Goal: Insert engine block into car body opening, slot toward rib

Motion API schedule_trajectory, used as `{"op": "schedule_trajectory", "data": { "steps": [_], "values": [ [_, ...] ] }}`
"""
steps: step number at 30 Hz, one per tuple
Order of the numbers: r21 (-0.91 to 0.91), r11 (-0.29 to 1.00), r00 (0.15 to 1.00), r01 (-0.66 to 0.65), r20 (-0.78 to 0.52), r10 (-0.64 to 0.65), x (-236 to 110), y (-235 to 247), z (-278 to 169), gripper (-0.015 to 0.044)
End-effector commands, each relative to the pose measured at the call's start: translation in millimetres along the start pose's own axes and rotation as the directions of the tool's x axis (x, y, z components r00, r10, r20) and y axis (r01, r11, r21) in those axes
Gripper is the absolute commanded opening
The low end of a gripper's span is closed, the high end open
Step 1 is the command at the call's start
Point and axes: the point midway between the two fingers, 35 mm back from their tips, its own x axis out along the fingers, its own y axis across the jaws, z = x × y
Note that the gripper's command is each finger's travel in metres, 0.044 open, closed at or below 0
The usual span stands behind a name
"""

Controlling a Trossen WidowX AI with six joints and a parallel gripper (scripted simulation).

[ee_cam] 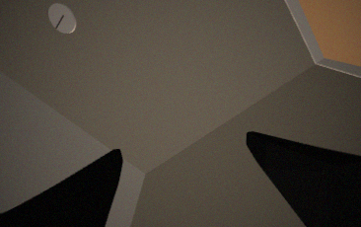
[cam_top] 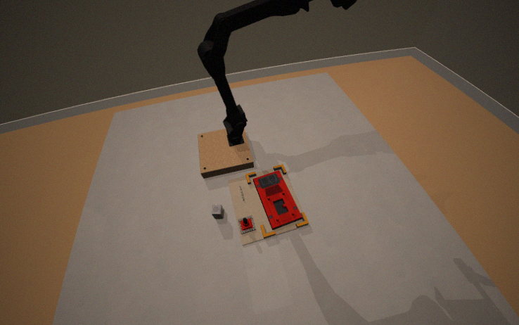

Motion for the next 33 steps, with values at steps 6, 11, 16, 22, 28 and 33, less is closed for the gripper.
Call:
{"op": "schedule_trajectory", "data": {
  "steps": [6, 11, 16, 22, 28, 33],
  "values": [
    [-0.134, 0.990, 0.969, 0.048, 0.246, -0.014, 1, 12, 99, 0.0440],
    [-0.180, 0.979, 0.918, 0.098, 0.397, -0.019, -9, 23, 160, 0.0440],
    [-0.199, 0.966, 0.840, 0.163, 0.541, -0.031, -29, 33, 220, 0.0440],
    [-0.185, 0.953, 0.716, 0.239, 0.697, -0.044, -68, 47, 289, 0.0440],
    [-0.131, 0.945, 0.561, 0.299, 0.825, -0.063, -122, 62, 350, 0.0440],
    [-0.075, 0.936, 0.423, 0.345, 0.902, -0.084, -175, 72, 392, 0.0440]
  ]
}}
